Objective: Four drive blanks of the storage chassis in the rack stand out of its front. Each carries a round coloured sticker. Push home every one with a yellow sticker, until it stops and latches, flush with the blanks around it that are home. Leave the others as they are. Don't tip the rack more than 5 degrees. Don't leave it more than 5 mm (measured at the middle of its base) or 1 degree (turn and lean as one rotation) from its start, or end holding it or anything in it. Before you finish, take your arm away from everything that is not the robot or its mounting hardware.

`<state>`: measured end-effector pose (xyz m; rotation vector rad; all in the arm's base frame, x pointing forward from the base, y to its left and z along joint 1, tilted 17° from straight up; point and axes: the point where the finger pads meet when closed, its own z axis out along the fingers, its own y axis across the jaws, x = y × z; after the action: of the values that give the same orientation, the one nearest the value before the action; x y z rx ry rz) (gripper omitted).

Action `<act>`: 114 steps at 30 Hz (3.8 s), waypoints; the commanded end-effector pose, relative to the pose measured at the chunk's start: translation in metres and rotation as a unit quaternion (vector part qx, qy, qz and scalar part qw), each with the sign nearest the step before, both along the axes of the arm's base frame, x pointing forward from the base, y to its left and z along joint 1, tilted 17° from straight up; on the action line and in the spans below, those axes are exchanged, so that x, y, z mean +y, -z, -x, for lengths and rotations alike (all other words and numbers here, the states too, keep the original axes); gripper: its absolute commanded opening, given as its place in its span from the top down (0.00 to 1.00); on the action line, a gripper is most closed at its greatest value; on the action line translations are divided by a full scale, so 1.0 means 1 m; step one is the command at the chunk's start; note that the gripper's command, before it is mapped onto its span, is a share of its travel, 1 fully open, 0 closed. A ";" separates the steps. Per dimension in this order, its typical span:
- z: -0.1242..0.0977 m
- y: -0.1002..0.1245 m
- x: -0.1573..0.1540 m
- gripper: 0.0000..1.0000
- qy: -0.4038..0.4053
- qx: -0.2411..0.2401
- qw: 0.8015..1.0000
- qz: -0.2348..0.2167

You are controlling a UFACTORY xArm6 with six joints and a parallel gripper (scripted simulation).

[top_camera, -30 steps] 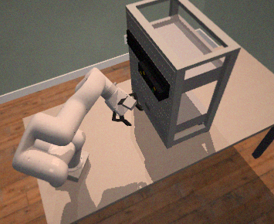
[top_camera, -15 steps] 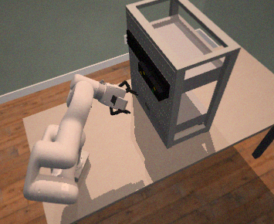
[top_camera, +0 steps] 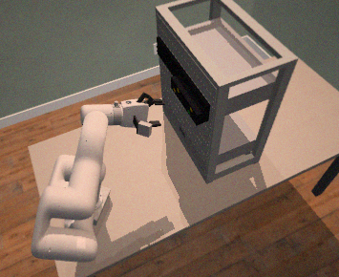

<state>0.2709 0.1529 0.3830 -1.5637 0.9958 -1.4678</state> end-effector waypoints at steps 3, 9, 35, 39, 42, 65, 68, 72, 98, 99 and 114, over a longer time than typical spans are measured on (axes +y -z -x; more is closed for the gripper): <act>0.000 -0.007 0.013 0.00 -0.029 -0.039 0.998 -0.039; 0.001 -0.012 0.023 0.00 -0.049 -0.068 0.994 -0.068; 0.002 -0.019 0.041 0.00 -0.089 -0.120 0.981 -0.121; 0.002 -0.020 0.042 0.00 -0.092 -0.122 0.980 -0.125; 0.002 -0.020 0.043 0.00 -0.093 -0.124 0.980 -0.126; 0.003 -0.020 0.043 0.00 -0.094 -0.125 0.979 -0.127; 0.003 -0.020 0.043 0.00 -0.094 -0.125 0.979 -0.127; 0.005 -0.022 0.036 0.00 -0.094 -0.125 0.979 -0.127; 0.020 -0.034 -0.005 0.00 -0.094 -0.125 0.979 -0.127; 0.020 -0.034 -0.005 0.00 -0.094 -0.125 0.979 -0.127; 0.020 -0.034 -0.005 0.00 -0.094 -0.125 0.979 -0.127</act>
<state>0.2567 0.1592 0.4139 -1.2052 0.8446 -1.3270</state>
